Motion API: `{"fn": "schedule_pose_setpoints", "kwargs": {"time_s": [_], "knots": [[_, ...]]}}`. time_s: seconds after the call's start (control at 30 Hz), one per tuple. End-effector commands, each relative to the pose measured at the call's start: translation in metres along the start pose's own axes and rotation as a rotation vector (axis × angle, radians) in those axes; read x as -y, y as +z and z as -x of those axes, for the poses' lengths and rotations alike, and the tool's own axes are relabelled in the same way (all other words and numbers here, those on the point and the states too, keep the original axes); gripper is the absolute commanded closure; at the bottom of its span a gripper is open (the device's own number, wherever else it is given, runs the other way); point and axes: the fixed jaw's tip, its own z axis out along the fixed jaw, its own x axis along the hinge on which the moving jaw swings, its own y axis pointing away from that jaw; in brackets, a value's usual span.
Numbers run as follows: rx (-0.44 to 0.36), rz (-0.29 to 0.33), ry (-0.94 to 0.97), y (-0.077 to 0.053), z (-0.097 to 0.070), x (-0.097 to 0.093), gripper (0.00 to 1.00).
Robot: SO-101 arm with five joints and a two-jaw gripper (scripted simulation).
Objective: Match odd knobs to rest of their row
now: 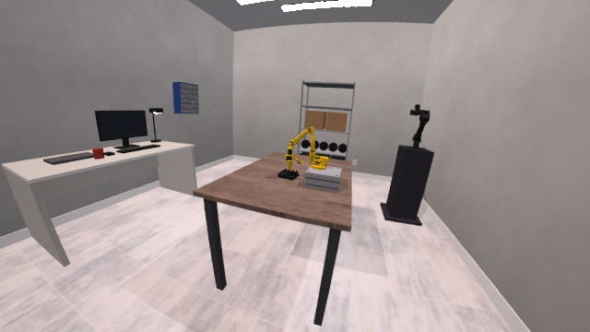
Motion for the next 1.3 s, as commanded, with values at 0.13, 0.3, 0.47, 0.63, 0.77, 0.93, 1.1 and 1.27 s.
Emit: {"fn": "schedule_pose_setpoints", "kwargs": {"time_s": [0.13,0.3,0.47,0.63,0.77,0.93,1.1,1.27], "knots": [[-0.018,-0.006,0.112,-0.003,-0.003,-0.005,0.91],[-0.018,-0.007,0.219,-0.004,-0.003,-0.01,0.9],[-0.017,-0.008,0.298,-0.005,-0.004,-0.014,0.89],[-0.017,-0.009,0.456,-0.006,-0.004,-0.021,0.88],[-0.017,-0.011,0.604,-0.008,-0.005,-0.027,0.87],[-0.016,-0.013,0.815,-0.01,-0.005,-0.036,0.85],[-0.015,-0.015,0.954,-0.011,-0.005,-0.042,0.84],[-0.014,-0.017,1.203,-0.014,-0.004,-0.053,0.82]]}}
